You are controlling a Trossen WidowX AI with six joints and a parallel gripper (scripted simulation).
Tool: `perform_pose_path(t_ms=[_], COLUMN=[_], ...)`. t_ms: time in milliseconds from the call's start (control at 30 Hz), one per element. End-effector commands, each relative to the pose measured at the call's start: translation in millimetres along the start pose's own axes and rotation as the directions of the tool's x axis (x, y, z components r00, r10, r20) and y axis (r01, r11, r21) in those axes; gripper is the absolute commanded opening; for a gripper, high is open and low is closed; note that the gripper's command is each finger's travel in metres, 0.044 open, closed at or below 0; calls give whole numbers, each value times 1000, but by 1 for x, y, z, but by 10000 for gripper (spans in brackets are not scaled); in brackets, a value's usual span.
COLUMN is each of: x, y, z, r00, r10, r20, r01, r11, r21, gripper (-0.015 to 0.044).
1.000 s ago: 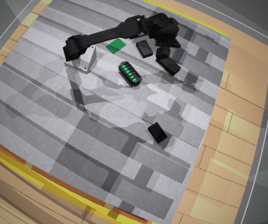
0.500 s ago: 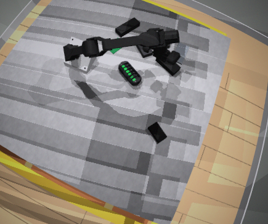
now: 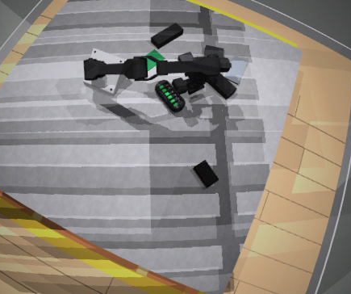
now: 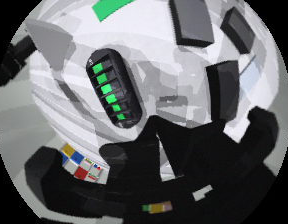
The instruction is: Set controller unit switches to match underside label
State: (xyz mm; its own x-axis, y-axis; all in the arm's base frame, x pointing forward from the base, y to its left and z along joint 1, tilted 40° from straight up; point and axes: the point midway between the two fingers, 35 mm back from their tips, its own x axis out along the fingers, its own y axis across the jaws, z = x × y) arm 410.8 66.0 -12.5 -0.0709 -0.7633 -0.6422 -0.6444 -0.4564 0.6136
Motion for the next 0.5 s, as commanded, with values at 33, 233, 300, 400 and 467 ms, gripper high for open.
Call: perform_pose_path(t_ms=[33,233,300,400,467], x=[13,13,15,20,23], y=[5,5,5,3,3], z=[3,3,3,3,3], r00=[998,998,998,998,997], r10=[67,67,68,70,71], r20=[11,11,10,9,9], r01=[-64,-64,-65,-67,-69], r11=[987,987,987,986,986], r21=[-148,-148,-149,-152,-154], gripper=[0,0,0,0,0])
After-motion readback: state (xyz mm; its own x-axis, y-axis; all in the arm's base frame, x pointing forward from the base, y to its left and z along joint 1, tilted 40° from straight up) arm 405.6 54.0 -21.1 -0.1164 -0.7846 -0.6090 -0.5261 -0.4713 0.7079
